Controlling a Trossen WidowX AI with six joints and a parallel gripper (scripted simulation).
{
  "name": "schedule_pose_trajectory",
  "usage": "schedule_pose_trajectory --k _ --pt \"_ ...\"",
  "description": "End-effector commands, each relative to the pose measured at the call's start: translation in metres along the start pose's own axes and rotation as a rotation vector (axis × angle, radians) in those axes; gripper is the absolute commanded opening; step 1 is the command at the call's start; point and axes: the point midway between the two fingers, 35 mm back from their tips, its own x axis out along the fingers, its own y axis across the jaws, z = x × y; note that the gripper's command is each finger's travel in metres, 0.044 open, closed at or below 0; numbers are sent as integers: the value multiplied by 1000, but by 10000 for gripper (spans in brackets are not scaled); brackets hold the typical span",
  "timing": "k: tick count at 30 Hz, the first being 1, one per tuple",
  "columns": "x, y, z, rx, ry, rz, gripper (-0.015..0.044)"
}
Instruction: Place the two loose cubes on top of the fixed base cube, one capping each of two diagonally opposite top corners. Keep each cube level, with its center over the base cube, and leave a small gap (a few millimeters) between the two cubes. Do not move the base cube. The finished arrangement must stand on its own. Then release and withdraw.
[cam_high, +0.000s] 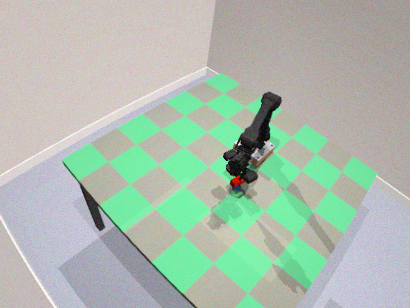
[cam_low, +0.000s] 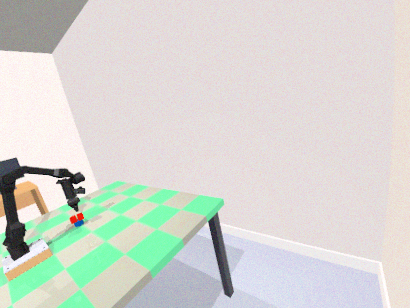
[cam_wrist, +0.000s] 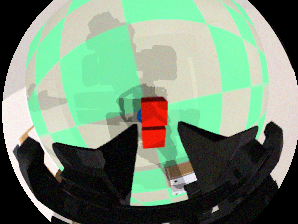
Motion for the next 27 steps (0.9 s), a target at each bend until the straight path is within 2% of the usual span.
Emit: schedule_pose_trajectory --k 1,26,27 --pt "-8 0 1 -2 -11 5 205" --pt "-25 0 1 -2 -11 5 205" --pt "-25 0 1 -2 -10 5 231"
